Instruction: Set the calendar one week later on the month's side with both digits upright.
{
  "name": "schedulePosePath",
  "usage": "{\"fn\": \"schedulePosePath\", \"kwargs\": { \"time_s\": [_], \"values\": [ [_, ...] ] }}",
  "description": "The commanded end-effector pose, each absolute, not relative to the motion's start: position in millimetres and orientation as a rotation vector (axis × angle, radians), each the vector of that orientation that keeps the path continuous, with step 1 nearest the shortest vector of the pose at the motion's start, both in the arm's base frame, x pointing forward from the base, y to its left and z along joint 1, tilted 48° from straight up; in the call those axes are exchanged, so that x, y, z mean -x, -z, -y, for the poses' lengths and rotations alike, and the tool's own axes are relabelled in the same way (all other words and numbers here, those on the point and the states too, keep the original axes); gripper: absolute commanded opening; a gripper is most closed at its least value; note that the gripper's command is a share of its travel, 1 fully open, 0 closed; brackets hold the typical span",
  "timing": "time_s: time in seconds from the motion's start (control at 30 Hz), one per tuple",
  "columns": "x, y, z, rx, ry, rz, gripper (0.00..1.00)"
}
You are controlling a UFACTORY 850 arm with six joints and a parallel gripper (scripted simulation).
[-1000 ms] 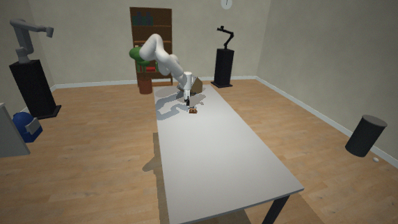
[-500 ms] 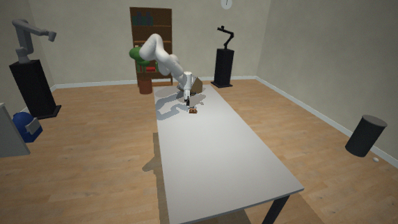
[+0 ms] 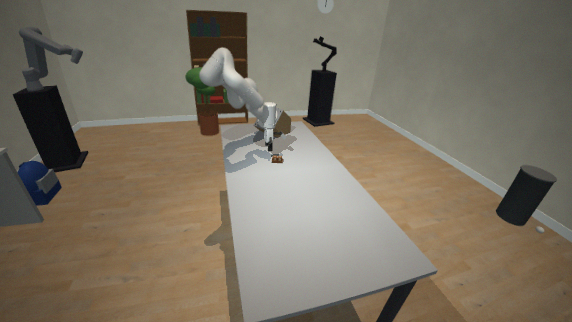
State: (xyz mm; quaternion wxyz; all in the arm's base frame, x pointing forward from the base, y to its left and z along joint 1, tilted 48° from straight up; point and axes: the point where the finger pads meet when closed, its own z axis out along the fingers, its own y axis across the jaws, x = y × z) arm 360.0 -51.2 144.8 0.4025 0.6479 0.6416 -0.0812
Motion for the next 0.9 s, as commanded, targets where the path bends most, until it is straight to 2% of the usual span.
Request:
{"fn": "schedulePosePath", "kwargs": {
  "time_s": [0.0, 0.87],
  "values": [
    [-367.2, -147.9, 49.4, -1.637, 0.205, -1.621, 1.0],
    [-423.9, -171.6, 36.3, -1.637, 0.205, -1.621, 1.0]
  ]
}}
